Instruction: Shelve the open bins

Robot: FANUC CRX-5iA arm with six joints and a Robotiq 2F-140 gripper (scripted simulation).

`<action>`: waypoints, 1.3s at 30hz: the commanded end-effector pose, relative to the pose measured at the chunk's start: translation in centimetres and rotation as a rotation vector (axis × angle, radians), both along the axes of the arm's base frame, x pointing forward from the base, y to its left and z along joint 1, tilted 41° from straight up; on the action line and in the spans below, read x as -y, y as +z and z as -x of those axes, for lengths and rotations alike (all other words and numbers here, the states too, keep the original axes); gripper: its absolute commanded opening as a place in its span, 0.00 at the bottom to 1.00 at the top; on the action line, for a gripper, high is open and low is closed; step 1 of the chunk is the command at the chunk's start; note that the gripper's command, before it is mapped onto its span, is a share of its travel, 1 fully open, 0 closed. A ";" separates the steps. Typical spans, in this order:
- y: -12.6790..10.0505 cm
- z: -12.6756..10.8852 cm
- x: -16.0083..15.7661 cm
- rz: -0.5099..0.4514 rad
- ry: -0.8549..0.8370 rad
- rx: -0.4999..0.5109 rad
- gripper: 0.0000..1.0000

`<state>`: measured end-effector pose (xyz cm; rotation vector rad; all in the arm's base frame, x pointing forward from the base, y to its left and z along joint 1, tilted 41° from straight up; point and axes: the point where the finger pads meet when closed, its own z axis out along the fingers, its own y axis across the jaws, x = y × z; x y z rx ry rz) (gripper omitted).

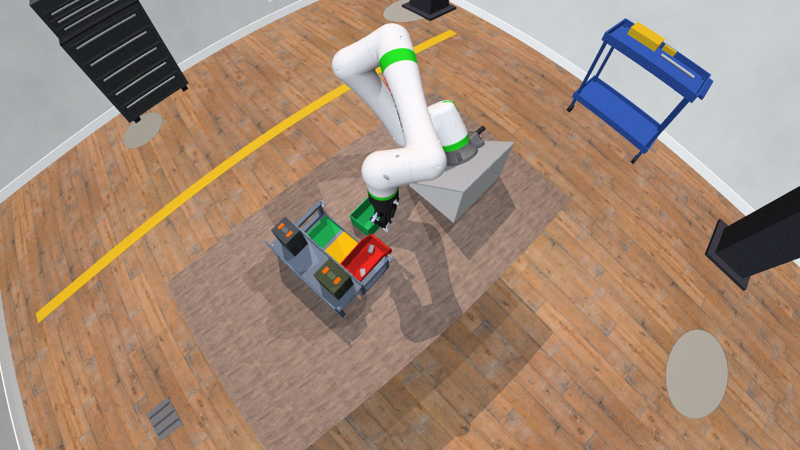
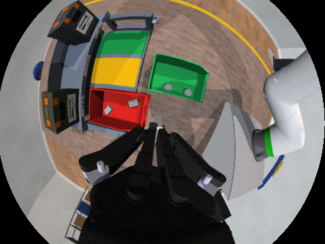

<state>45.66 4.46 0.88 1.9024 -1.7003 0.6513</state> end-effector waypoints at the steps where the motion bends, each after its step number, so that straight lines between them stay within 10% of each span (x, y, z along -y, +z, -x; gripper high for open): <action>1: -0.8 0.0 0.6 0.000 0.000 0.001 0.00; 39: -6.8 -0.2 5.8 0.000 0.000 0.000 0.00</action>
